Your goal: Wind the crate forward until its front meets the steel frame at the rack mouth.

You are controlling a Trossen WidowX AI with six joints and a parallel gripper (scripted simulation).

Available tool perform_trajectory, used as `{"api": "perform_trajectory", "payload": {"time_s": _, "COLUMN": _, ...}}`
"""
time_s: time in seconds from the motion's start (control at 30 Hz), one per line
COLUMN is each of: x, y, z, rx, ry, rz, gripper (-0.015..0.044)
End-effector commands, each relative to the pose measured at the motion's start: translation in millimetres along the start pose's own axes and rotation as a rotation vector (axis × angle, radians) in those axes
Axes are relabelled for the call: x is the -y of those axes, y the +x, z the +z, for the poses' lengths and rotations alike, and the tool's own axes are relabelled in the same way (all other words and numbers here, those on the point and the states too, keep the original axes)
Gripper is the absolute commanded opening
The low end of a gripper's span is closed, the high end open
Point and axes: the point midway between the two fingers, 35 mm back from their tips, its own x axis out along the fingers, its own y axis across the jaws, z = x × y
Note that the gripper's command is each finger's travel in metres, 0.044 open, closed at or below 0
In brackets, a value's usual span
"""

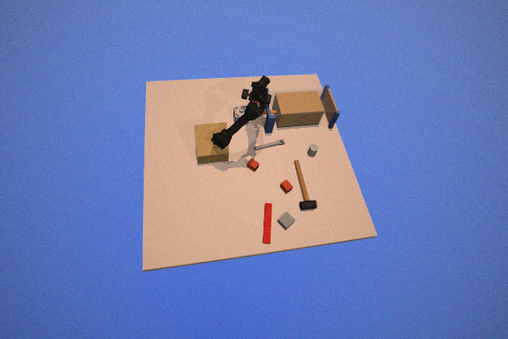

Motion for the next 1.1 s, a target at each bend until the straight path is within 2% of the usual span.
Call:
{"api": "perform_trajectory", "payload": {"time_s": 0.0, "x": -14, "y": 4, "z": 9, "rx": 0.014, "ry": -0.008, "rz": 0.023, "gripper": 0.0}}
{"api": "perform_trajectory", "payload": {"time_s": 1.07, "x": -42, "y": 10, "z": 24, "rx": 0.016, "ry": -0.008, "rz": 0.025, "gripper": 0.0}}
